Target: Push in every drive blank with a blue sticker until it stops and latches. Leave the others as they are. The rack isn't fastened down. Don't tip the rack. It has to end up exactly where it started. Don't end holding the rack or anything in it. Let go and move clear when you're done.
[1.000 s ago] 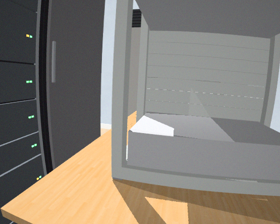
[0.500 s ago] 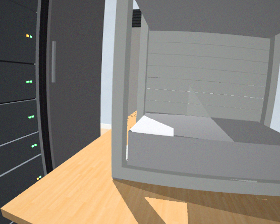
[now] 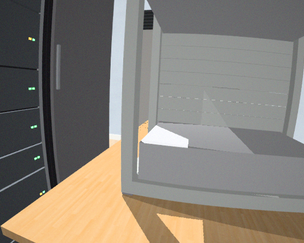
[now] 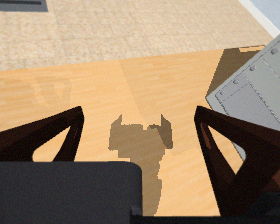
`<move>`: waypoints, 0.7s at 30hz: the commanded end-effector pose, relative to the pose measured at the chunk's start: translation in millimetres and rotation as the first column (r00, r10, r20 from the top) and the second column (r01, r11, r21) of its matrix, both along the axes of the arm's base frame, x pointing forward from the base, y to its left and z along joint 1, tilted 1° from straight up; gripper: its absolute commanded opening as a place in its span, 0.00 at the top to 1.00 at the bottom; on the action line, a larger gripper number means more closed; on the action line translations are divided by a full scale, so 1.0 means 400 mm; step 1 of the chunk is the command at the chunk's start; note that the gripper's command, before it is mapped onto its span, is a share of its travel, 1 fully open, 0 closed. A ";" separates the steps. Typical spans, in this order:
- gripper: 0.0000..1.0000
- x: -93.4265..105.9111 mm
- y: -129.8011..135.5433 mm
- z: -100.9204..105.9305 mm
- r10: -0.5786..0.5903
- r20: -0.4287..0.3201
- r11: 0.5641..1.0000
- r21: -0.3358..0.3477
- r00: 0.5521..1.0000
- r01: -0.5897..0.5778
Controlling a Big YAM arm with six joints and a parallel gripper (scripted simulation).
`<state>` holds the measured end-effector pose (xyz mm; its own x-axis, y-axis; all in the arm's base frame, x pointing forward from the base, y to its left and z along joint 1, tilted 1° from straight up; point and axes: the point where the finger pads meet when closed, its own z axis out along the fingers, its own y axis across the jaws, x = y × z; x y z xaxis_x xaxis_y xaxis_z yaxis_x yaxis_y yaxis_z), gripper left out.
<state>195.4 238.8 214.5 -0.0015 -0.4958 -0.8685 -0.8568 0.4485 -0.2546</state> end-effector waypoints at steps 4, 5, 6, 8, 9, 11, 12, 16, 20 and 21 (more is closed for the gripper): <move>0.00 0.024 0.002 0.110 -0.030 0.027 0.997 0.069 0.999 0.028; 0.00 0.025 0.000 0.103 -0.034 0.020 0.997 0.068 0.999 0.032; 0.00 0.025 -0.003 0.088 -0.038 0.009 0.997 0.063 0.999 0.038; 0.00 0.026 -0.006 0.083 -0.044 0.001 0.997 0.062 0.999 0.044; 0.00 0.026 -0.006 0.083 -0.044 0.001 0.997 0.062 0.999 0.044; 0.00 0.033 -0.008 0.123 -0.056 0.010 0.994 0.091 0.998 0.055; 0.00 0.035 -0.011 0.127 -0.063 0.006 0.993 0.098 0.998 0.062; 0.00 0.046 -0.027 0.100 -0.098 -0.043 0.990 0.101 0.994 0.101; 0.00 0.064 -0.045 0.162 -0.140 -0.052 0.975 0.165 0.989 0.147; 0.00 0.069 -0.050 0.167 -0.152 -0.063 0.971 0.175 0.986 0.161</move>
